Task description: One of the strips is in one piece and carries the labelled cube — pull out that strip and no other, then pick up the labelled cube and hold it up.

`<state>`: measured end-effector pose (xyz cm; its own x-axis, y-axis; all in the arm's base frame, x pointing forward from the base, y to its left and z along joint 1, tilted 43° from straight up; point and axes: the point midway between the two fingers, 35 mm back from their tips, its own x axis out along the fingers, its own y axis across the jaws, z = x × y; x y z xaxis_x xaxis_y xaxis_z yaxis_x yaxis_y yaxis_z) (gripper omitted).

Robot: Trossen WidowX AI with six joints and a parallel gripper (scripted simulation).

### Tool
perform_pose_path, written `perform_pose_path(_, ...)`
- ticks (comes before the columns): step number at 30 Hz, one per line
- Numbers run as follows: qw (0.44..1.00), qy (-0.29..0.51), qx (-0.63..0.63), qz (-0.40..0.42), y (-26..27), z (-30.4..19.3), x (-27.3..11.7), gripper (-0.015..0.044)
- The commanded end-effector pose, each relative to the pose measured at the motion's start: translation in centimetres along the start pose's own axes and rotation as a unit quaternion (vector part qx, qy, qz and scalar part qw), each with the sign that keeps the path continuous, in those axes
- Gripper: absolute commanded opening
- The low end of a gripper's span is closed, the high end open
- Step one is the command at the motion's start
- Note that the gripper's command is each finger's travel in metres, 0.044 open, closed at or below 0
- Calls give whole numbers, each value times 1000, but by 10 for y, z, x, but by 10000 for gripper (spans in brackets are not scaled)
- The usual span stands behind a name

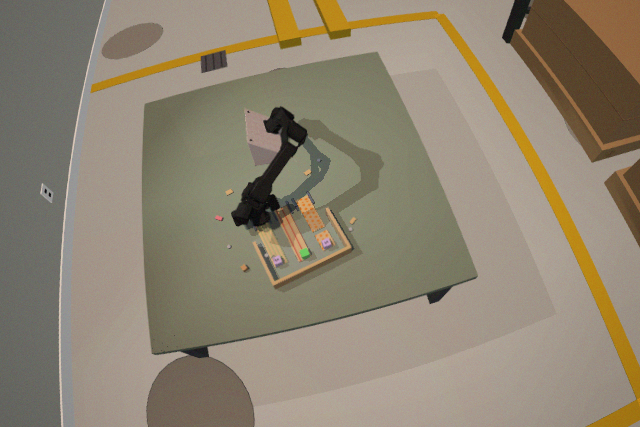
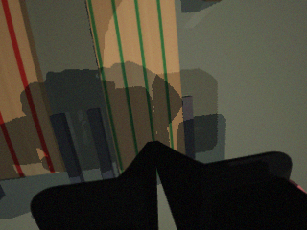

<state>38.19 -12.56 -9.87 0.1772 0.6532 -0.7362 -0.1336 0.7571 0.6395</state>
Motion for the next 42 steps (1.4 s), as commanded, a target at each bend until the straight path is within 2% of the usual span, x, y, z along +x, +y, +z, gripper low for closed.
perform_pose_path(1, 1000, 13, 5, 2, 0, -14, 6, 0)
perform_pose_path(42, 1000, 14, 6, 2, -2, -72, 6, 0)
